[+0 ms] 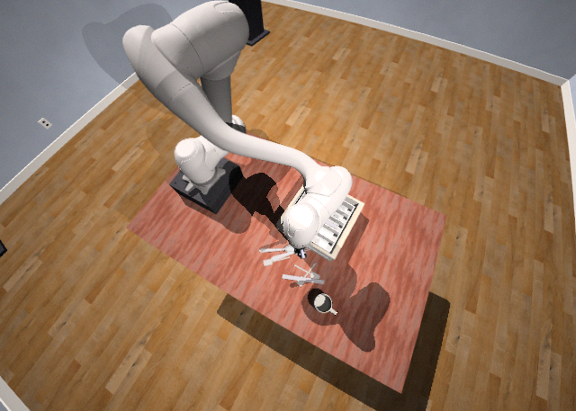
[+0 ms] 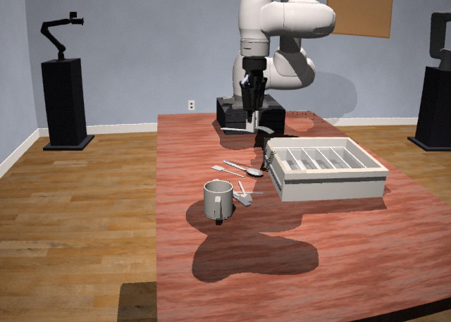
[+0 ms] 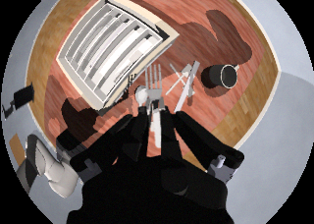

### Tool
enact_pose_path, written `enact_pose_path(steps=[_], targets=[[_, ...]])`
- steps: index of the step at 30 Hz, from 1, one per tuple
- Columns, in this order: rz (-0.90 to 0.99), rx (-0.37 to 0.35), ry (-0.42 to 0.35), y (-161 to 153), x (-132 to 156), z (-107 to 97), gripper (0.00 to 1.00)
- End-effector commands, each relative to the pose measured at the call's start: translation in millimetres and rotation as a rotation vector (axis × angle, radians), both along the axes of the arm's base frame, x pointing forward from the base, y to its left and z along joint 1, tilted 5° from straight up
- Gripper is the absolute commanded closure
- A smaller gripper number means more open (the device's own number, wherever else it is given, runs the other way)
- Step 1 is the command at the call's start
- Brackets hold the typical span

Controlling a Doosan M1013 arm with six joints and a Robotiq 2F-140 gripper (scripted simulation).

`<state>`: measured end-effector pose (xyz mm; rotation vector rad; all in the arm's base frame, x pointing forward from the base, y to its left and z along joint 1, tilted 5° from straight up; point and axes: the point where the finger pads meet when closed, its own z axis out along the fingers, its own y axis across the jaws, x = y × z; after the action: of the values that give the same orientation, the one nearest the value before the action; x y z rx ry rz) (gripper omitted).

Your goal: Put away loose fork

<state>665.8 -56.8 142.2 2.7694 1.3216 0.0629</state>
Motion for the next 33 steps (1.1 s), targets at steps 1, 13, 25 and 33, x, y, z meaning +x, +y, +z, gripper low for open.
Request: enact_pose_path(steps=[1, 13, 25, 33], targets=[[0.0, 0.0, 0.0, 0.1, -0.1, 0.9, 0.98], [0.0, 0.0, 0.0, 0.1, -0.1, 0.9, 0.98], [0.0, 0.001, 0.002, 88.8, 12.6, -3.1, 0.98], [0.0, 0.0, 0.0, 187.4, 6.0, -7.8, 0.98]])
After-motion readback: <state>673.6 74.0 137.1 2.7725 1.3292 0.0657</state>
